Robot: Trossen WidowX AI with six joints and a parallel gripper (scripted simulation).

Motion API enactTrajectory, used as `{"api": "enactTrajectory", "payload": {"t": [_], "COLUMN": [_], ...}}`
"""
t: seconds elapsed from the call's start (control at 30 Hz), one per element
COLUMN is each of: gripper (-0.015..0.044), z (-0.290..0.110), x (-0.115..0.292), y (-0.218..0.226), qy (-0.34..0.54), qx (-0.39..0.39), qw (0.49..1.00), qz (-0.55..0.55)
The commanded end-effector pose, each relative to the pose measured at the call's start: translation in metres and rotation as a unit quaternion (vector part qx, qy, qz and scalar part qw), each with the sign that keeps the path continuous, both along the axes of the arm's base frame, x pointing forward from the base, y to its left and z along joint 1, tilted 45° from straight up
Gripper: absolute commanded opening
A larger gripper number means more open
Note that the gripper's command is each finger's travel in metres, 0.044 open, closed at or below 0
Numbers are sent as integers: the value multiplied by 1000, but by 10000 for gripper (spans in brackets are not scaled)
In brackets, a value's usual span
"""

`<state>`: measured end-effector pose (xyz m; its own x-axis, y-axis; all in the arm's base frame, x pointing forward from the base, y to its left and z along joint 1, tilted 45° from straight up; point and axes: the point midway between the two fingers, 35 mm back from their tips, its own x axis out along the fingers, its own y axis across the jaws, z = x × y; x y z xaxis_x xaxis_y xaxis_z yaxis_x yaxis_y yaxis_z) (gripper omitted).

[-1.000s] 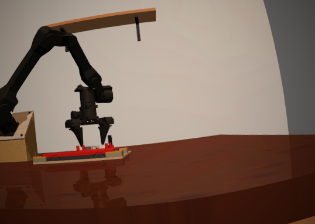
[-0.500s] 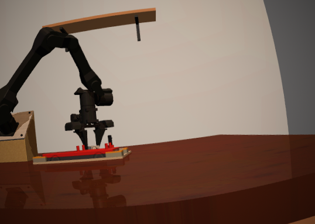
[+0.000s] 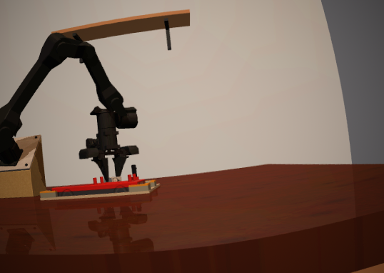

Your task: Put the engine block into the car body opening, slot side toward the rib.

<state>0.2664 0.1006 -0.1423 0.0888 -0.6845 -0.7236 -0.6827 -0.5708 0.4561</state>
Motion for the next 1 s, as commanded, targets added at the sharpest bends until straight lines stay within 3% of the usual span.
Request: {"api": "enactTrajectory", "payload": {"t": [0.0, 0.97], "gripper": [0, 0], "z": [4, 65], "x": [2, -5], "y": [9, 67], "qy": [-16, 2], "qx": [10, 4], "qw": [1000, 1000], "qz": [-1, 2]}}
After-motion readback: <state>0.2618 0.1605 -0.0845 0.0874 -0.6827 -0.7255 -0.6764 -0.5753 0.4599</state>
